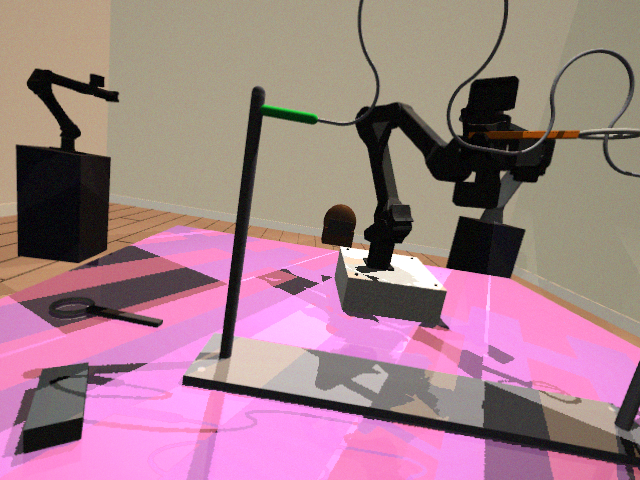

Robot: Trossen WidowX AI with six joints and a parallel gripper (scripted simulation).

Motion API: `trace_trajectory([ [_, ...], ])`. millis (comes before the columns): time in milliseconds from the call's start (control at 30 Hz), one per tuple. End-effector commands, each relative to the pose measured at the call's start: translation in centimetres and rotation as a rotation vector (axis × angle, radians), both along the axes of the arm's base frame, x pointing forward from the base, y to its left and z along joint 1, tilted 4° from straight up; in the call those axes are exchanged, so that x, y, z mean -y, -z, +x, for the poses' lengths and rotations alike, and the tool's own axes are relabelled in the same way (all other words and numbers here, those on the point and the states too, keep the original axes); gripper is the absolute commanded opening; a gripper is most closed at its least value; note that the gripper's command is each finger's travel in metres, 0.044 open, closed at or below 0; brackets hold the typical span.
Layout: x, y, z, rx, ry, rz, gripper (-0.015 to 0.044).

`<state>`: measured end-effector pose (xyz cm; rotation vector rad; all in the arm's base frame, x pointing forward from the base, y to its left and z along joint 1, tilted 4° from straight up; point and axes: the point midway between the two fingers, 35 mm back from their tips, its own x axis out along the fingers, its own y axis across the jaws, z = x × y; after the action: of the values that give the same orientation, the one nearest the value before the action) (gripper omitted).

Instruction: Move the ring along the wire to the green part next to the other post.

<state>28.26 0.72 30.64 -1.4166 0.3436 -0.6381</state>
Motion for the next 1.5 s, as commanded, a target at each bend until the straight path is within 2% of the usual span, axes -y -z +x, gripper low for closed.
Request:
trace_trajectory([
  [0, -0.3, 1.3, -0.2, 0.002, 0.025, 0.065, -0.015],
  [767, -2.2, 7.5, 1.5, 0.082, -0.09, 0.487, -0.015],
  [1467, -8.2, 12.6, 2.8, 0.161, -0.134, 0.995, -0.015],
])
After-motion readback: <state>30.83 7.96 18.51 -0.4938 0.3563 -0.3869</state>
